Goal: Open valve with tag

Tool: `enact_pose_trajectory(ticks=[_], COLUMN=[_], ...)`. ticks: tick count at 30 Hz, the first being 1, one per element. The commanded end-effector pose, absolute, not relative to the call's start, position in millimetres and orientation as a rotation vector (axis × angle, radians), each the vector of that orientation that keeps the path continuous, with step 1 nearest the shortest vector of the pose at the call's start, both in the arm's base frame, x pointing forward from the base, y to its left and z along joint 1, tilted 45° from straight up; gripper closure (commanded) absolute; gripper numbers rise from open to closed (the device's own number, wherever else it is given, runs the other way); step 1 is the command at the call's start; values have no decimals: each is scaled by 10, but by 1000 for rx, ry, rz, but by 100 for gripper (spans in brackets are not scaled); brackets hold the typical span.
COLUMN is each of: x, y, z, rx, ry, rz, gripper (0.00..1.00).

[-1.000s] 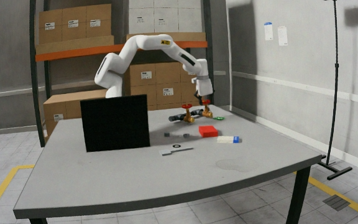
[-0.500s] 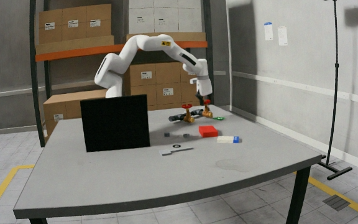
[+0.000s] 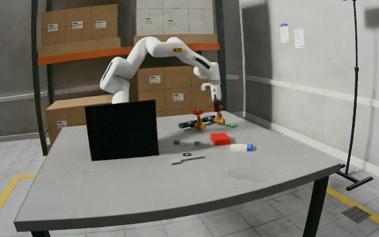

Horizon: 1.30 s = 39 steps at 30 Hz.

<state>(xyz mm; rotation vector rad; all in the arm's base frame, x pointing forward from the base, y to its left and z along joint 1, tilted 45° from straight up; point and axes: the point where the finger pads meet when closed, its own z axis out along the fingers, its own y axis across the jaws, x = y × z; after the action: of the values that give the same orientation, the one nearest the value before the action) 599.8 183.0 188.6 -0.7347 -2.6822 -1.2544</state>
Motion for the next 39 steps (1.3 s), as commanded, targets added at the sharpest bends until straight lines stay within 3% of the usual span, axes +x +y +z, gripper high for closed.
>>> enact_pose_trajectory(ticks=[1, 13, 26, 39], x=[6009, 6009, 6009, 6009], y=[1816, 1816, 1816, 1816], z=[1894, 1894, 1894, 1894], rx=[-445, 682, 1816, 2362], ry=[-2815, -3094, -2966, -2751], rz=[-1310, -1354, -1223, -1088], gripper=[100, 100, 100, 100])
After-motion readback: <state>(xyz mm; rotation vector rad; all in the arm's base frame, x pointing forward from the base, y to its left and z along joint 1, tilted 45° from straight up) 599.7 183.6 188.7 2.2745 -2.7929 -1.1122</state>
